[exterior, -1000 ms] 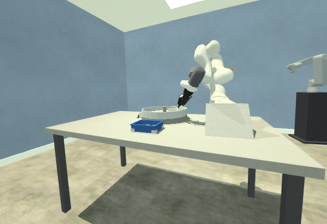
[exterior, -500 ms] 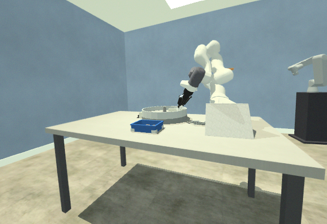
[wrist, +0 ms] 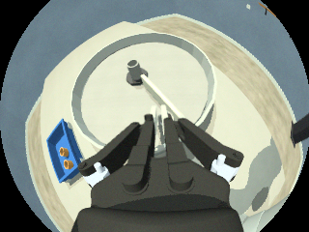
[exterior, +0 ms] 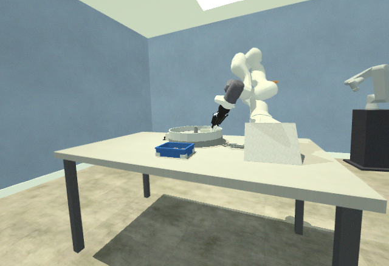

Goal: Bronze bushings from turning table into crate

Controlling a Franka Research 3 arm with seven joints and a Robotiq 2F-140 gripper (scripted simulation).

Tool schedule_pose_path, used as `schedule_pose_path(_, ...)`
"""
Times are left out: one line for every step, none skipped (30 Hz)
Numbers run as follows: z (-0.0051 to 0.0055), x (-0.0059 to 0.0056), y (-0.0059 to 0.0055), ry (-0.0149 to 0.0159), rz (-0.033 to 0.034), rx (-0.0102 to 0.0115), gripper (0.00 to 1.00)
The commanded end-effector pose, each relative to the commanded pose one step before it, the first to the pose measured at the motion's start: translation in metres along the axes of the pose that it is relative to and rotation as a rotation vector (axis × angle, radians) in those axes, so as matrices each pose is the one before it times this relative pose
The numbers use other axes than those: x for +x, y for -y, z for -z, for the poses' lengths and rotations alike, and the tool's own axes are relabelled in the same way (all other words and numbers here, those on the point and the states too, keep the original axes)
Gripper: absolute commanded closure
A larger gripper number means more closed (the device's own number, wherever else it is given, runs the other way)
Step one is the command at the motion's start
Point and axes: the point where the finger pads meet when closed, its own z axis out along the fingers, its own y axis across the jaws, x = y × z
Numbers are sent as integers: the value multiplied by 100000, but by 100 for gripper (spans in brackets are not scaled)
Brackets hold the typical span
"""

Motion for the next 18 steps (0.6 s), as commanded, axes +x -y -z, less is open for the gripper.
schedule_pose_path(-10,-4,171,231,-688,283,94)
schedule_pose_path(0,0,0,0,0,0,94)
schedule_pose_path(0,0,0,0,0,0,94)
schedule_pose_path(0,0,0,0,0,0,94)
schedule_pose_path(0,0,0,0,0,0,94)
schedule_pose_path(0,0,0,0,0,0,94)
schedule_pose_path(0,0,0,0,0,0,94)
schedule_pose_path(0,0,0,0,0,0,94)
schedule_pose_path(0,0,0,0,0,0,94)
schedule_pose_path(0,0,0,0,0,0,94)
schedule_pose_path(0,0,0,0,0,0,94)
schedule_pose_path(0,0,0,0,0,0,94)
schedule_pose_path(0,0,0,0,0,0,94)
schedule_pose_path(0,0,0,0,0,0,94)
schedule_pose_path(0,0,0,0,0,0,94)
schedule_pose_path(0,0,0,0,0,0,94)
schedule_pose_path(0,0,0,0,0,0,94)
schedule_pose_path(0,0,0,0,0,0,94)
